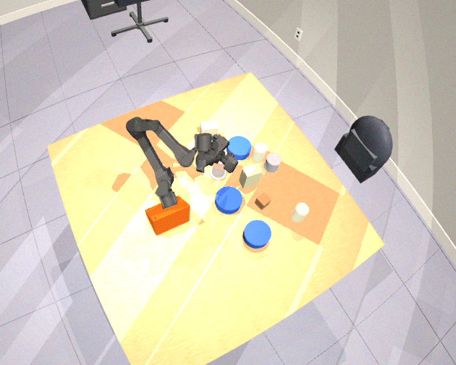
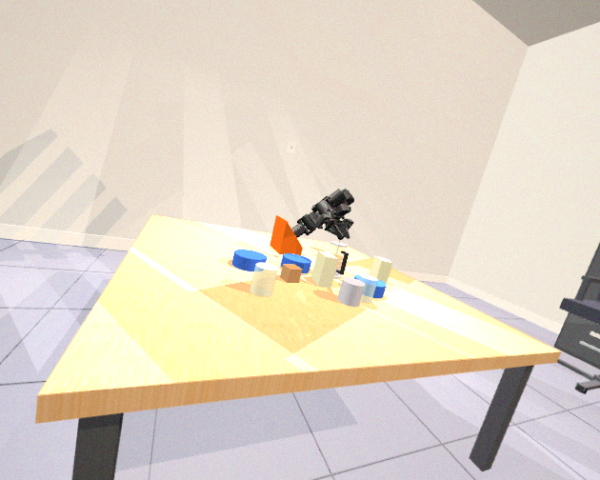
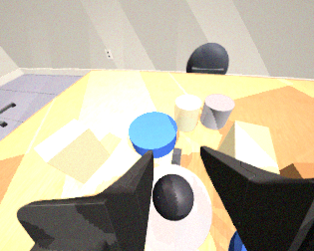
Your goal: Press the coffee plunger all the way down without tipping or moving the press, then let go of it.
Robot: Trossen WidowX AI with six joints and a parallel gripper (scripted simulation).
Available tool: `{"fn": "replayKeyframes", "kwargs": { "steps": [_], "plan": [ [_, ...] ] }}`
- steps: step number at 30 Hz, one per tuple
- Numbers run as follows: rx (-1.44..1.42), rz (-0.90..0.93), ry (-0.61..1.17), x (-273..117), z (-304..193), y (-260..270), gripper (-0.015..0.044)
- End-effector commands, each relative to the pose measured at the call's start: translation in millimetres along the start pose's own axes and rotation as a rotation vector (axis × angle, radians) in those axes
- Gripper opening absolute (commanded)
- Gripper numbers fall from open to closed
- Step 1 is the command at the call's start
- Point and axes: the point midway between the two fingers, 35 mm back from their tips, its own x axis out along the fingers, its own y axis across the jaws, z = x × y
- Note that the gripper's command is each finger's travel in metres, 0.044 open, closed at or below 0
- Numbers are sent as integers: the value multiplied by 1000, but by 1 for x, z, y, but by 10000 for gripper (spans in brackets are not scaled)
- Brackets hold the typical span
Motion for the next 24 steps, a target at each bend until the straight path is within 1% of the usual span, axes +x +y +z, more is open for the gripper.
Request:
{"fn": "replayKeyframes", "kwargs": {
  "steps": [1, 6, 12, 18, 24],
  "plan": [
    [0, -10, -5, 0, 1, -2, 306],
    [0, -10, -5, 0, 1, -2, 438],
    [-5, -16, -12, 1, 6, -1, 440],
    [3, -46, -30, -6, 19, -7, 440],
    [5, -36, 15, -35, 40, -5, 440]
  ]
}}
